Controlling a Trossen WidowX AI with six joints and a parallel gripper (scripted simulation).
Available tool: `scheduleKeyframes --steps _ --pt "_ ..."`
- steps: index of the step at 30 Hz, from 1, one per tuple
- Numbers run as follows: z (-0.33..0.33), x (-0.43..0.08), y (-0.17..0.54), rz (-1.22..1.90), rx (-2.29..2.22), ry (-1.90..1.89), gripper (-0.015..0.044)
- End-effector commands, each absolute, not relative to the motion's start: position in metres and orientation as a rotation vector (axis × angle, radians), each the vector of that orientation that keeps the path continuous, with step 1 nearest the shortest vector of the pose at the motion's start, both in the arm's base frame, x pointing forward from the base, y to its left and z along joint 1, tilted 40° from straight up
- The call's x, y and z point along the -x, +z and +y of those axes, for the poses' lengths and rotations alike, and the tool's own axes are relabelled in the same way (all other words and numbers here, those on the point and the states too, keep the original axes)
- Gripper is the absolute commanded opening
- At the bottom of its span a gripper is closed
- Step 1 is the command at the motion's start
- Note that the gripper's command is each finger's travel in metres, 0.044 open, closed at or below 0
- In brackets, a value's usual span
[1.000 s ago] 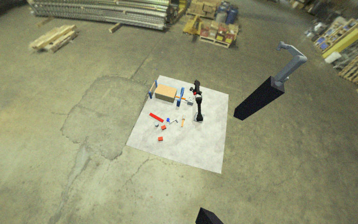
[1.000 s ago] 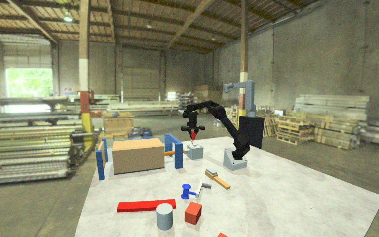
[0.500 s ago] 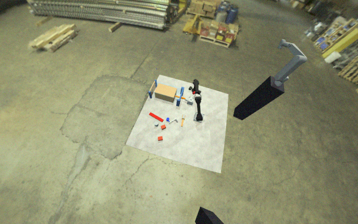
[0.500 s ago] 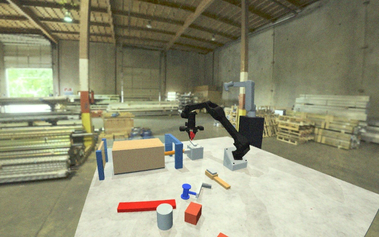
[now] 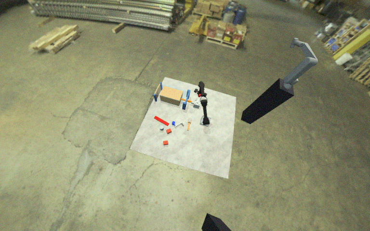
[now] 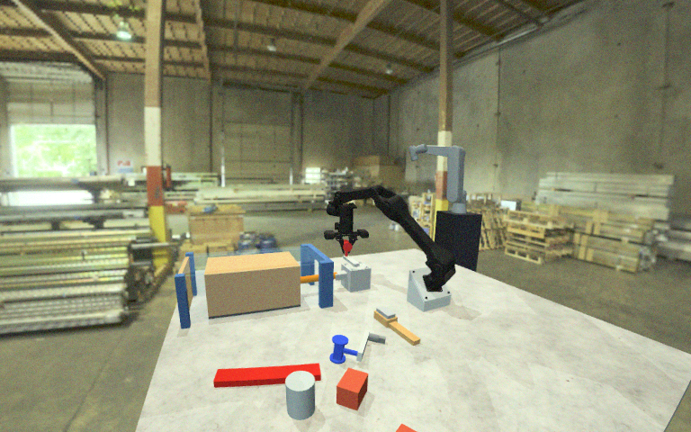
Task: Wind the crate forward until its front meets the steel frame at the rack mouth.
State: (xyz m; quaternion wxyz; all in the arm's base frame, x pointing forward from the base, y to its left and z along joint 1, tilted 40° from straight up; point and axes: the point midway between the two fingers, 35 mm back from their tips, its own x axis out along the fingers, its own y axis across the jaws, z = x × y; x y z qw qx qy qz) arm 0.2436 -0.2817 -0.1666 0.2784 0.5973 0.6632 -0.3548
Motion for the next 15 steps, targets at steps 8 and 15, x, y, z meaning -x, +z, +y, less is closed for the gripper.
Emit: scheduleKeyframes --steps 8,15 --pt "-0.266 -0.273 -0.162 1.777 -1.626 -0.9 0.0" --pt "-0.262 -0.279 -0.16 1.777 -1.627 -0.899 0.0"
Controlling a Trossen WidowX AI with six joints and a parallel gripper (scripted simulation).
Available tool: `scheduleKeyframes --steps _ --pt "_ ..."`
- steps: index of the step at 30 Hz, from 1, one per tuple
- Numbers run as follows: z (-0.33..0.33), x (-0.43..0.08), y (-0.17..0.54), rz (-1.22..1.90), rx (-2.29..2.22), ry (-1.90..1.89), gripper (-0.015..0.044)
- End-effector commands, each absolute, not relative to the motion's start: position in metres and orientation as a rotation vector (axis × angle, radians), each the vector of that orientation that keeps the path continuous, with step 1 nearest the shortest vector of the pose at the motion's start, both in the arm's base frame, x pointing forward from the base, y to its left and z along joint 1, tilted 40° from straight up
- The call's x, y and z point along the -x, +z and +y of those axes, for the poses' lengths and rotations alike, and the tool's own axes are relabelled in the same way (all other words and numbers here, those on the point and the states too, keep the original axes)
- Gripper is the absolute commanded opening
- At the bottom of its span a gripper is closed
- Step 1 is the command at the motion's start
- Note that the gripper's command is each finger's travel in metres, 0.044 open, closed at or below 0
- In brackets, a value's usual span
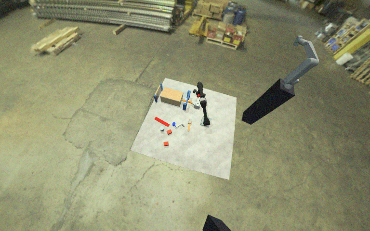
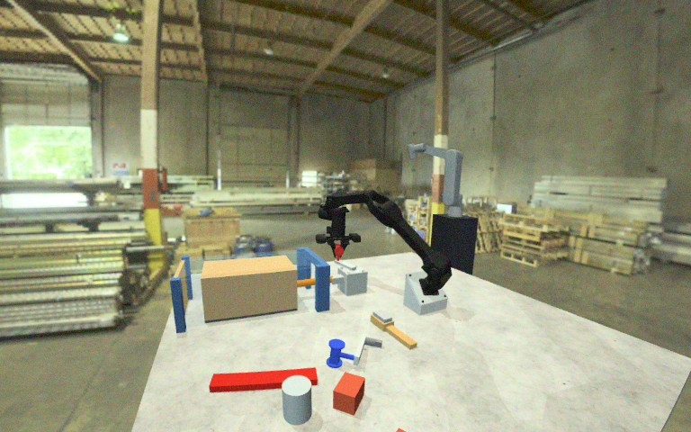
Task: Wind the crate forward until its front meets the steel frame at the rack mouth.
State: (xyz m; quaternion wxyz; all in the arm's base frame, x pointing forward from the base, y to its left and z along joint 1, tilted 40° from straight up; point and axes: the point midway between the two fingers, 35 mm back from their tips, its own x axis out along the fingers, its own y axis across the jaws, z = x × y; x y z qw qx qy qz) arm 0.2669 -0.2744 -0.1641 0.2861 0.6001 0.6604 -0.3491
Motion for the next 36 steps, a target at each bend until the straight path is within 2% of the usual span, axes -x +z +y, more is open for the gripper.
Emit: scheduleKeyframes --steps 1,36 --pt "-0.262 -0.281 -0.16 1.777 -1.627 -0.899 0.0" --pt "-0.24 -0.308 -0.147 1.778 -1.628 -0.896 0.0"
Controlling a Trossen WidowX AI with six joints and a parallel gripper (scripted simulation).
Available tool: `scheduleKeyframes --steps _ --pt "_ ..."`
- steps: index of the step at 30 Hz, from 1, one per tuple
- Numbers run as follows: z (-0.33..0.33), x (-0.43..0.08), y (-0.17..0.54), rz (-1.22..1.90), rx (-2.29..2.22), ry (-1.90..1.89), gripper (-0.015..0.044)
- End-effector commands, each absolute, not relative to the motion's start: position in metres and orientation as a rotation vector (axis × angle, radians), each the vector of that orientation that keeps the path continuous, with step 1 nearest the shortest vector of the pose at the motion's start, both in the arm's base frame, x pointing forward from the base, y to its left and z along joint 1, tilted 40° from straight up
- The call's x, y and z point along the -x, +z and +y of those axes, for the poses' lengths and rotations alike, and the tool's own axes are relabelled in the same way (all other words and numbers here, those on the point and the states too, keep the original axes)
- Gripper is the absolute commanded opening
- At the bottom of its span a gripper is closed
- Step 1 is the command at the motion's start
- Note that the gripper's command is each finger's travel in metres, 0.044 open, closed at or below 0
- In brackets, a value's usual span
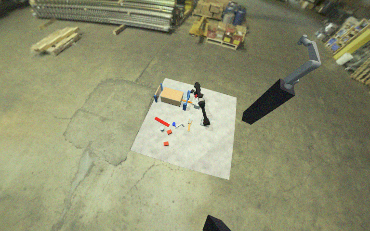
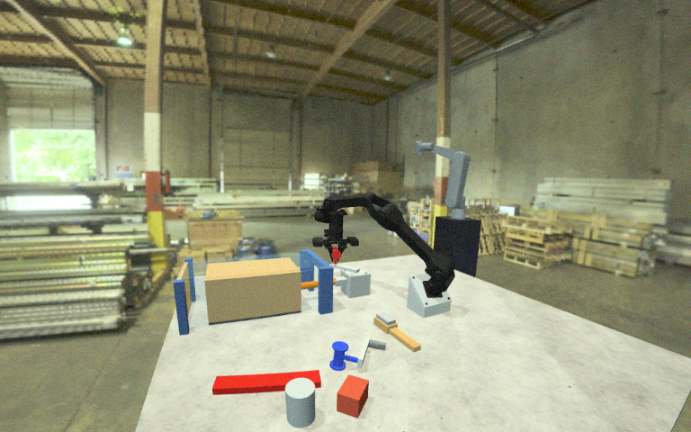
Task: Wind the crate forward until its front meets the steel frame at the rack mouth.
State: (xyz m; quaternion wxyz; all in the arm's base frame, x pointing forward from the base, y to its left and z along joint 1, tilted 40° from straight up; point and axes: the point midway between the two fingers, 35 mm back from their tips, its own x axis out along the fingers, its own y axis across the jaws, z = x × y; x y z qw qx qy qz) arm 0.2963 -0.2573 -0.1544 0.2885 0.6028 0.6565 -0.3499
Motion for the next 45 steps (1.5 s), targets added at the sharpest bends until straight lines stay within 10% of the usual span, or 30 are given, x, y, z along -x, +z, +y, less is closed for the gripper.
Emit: scheduleKeyframes --steps 1,45 --pt "-0.239 -0.309 -0.146 1.778 -1.628 -0.896 0.0" --pt "-0.203 -0.328 -0.121 1.78 -1.63 -0.893 0.0"
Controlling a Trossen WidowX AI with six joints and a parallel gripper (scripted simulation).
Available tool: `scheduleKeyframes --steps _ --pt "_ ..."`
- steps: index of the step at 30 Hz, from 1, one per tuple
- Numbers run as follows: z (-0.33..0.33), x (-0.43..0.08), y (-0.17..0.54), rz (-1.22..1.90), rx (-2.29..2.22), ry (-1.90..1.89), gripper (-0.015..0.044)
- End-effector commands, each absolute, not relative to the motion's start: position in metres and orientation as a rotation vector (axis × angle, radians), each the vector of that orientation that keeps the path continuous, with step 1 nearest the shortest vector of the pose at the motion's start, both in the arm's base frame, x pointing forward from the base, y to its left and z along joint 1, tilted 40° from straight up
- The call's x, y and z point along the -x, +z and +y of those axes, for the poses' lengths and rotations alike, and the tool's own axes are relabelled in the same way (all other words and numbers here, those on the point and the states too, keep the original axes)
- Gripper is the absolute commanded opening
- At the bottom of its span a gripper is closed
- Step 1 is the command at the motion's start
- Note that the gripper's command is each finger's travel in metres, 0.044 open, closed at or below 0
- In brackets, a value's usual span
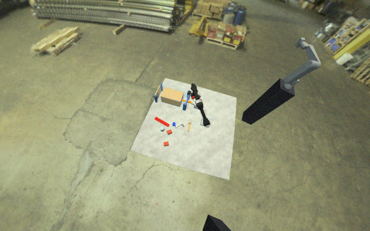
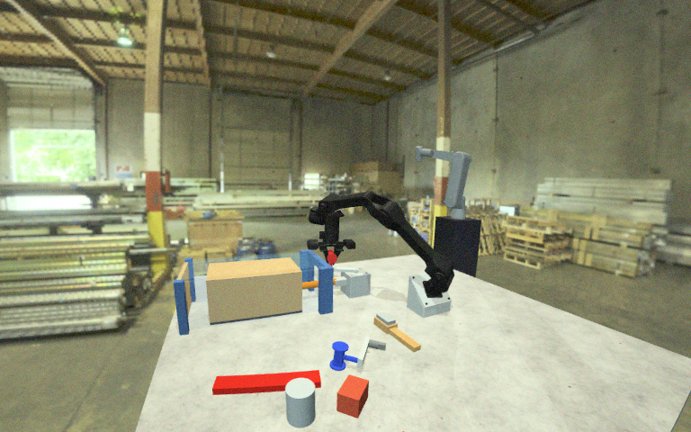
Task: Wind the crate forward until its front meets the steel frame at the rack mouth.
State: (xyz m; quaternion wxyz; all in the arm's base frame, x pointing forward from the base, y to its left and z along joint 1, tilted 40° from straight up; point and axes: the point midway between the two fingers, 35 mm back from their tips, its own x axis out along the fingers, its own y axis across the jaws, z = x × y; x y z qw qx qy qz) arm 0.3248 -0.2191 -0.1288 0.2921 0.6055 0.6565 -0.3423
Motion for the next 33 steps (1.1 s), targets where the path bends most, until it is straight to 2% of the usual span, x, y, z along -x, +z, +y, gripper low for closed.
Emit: scheduleKeyframes --steps 1,33 --pt "-0.203 -0.328 -0.121 1.78 -1.631 -0.893 0.0" --pt "-0.176 -0.327 -0.1 1.782 -1.632 -0.892 0.0"
